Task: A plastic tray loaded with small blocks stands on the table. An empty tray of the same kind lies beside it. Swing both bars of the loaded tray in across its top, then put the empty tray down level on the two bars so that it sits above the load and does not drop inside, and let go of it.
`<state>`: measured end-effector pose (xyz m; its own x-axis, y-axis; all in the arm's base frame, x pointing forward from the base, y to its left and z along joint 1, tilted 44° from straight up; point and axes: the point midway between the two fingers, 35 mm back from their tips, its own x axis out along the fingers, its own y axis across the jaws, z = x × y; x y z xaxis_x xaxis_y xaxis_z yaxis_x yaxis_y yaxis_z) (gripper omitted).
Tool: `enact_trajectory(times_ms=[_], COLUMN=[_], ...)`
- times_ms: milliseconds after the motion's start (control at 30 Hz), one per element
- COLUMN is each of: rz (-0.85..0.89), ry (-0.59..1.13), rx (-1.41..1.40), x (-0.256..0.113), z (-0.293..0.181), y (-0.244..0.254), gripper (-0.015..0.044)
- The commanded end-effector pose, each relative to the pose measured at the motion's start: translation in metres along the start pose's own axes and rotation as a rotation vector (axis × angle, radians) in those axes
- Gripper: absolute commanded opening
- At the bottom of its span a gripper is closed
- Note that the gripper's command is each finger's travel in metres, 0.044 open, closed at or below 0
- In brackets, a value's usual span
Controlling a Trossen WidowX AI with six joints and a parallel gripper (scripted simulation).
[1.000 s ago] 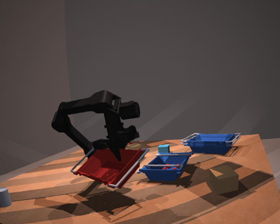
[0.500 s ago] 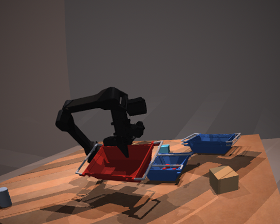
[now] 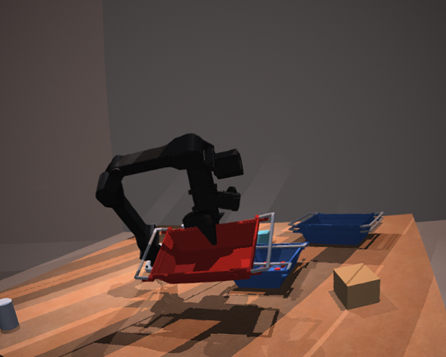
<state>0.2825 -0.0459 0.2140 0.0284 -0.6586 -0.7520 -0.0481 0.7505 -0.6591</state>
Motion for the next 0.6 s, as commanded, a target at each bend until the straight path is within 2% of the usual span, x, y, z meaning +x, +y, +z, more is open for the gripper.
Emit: enact_trajectory(times_ms=[0,567], rz=[0.006,0.022], ry=[-0.018,-0.031], rx=[-0.064,-0.357], x=[-0.006,-0.013], z=[0.007,0.027], y=[0.006,0.039], gripper=[0.0,0.0])
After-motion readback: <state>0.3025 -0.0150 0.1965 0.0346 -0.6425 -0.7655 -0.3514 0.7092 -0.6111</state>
